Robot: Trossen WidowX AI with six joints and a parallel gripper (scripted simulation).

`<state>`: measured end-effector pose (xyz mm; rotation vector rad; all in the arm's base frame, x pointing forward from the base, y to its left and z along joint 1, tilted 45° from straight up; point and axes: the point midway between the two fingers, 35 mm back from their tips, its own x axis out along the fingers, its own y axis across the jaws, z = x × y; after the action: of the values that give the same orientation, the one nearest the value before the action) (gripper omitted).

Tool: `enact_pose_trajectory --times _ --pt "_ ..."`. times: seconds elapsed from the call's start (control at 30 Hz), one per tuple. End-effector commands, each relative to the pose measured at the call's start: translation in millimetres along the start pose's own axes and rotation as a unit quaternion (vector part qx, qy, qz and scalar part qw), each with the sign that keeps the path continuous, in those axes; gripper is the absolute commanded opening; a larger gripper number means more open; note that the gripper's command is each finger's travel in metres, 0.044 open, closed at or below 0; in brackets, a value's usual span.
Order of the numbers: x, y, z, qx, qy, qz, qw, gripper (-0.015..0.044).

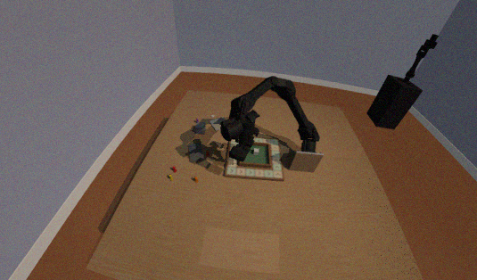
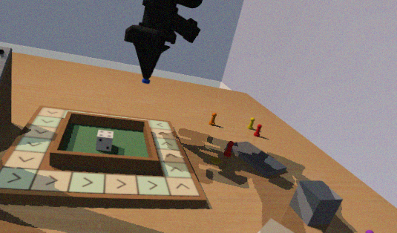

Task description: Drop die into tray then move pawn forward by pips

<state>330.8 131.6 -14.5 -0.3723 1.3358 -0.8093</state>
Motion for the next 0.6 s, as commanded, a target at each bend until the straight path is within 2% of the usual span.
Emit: enact_pose_trajectory --times 0.0,0.57 --pt "4.2 -0.9 -12.1 0.002 0.000 0.003 1.000 0.0000" --pt "34.1 -9.4 -65.0 0.002 0.001 0.002 1.000 0.0000"
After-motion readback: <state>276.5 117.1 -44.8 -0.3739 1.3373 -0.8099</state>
